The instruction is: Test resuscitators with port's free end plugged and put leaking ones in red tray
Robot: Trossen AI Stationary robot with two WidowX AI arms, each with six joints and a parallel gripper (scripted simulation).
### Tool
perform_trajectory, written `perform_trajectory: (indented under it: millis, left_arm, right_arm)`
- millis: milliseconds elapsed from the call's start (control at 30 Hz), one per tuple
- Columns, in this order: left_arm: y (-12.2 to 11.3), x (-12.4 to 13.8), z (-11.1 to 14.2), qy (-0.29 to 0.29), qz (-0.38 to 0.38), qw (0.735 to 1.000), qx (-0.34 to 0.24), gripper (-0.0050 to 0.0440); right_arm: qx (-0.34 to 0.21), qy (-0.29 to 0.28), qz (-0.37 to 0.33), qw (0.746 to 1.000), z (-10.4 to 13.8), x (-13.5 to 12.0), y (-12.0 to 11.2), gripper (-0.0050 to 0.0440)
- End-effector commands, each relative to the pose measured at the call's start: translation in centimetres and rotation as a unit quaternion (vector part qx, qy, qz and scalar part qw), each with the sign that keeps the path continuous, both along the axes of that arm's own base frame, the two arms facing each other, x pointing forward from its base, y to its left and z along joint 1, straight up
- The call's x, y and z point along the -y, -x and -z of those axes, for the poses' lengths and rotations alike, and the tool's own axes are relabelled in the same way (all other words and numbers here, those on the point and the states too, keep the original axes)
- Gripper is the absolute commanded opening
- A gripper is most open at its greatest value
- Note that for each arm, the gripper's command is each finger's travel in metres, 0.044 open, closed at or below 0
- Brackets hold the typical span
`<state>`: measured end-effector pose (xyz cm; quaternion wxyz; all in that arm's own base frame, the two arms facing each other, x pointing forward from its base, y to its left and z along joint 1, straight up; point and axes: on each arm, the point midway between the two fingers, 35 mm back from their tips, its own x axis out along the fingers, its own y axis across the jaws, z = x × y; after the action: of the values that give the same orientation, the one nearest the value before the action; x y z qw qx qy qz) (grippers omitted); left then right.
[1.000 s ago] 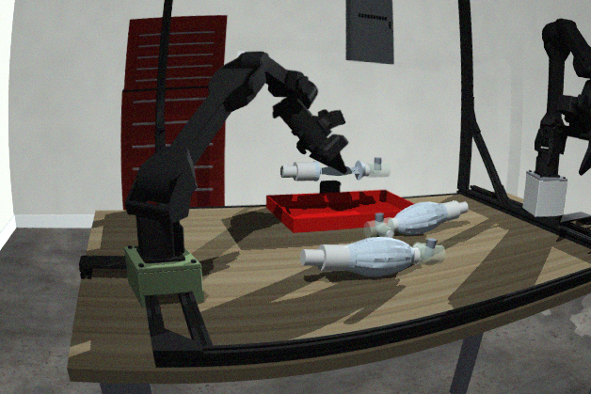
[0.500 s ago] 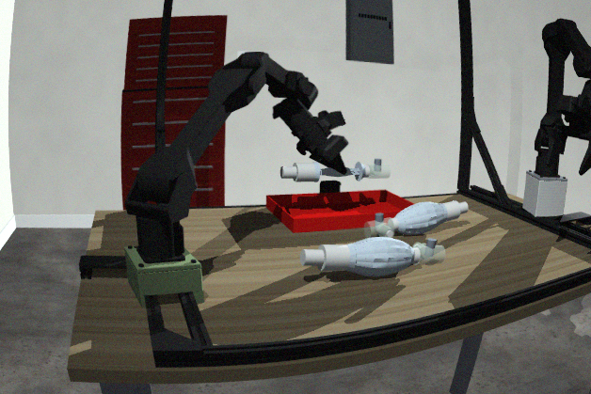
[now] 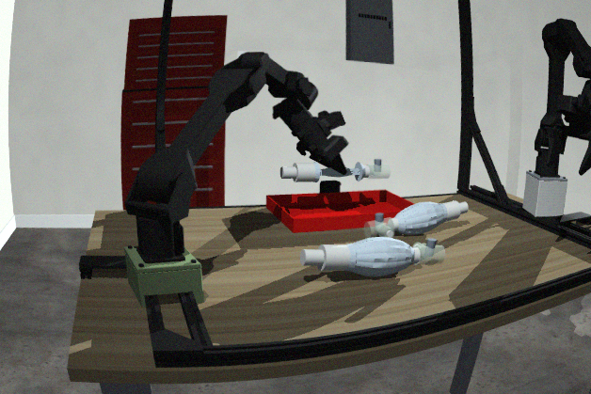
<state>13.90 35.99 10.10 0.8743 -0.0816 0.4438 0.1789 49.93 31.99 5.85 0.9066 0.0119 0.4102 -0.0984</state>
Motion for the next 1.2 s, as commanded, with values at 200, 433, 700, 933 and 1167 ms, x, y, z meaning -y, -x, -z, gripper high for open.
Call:
perform_trajectory:
  millis: [200,433,700,933,1167]
  left_arm:
    - [0.0,0.0,0.0,0.0,0.001,1.0,0.0,0.044]
    - [0.0,0.0,0.0,0.001,0.001,1.0,0.0,0.044]
    - [0.0,0.0,0.0,0.001,0.001,1.0,0.0,0.044]
    - [0.0,0.0,0.0,0.0,0.0,1.0,0.0,0.044]
    - [0.0,0.0,0.0,0.0,0.0,1.0,0.0,0.044]
  right_arm:
    - [0.035,-0.024,0.003,0.999,-3.9,-2.5,-3.0,0.0]
    - [0.04,-0.05,-0.069,0.996,-7.3,-0.1,1.6,0.0]
    - [0.105,-0.099,-0.156,0.977,-14.9,1.0,5.2,0.0]
    - [0.127,-0.108,-0.184,0.969,-17.0,1.5,6.8,0.0]
    - [0.223,-0.138,-0.277,0.924,-22.8,4.6,13.1,0.0]
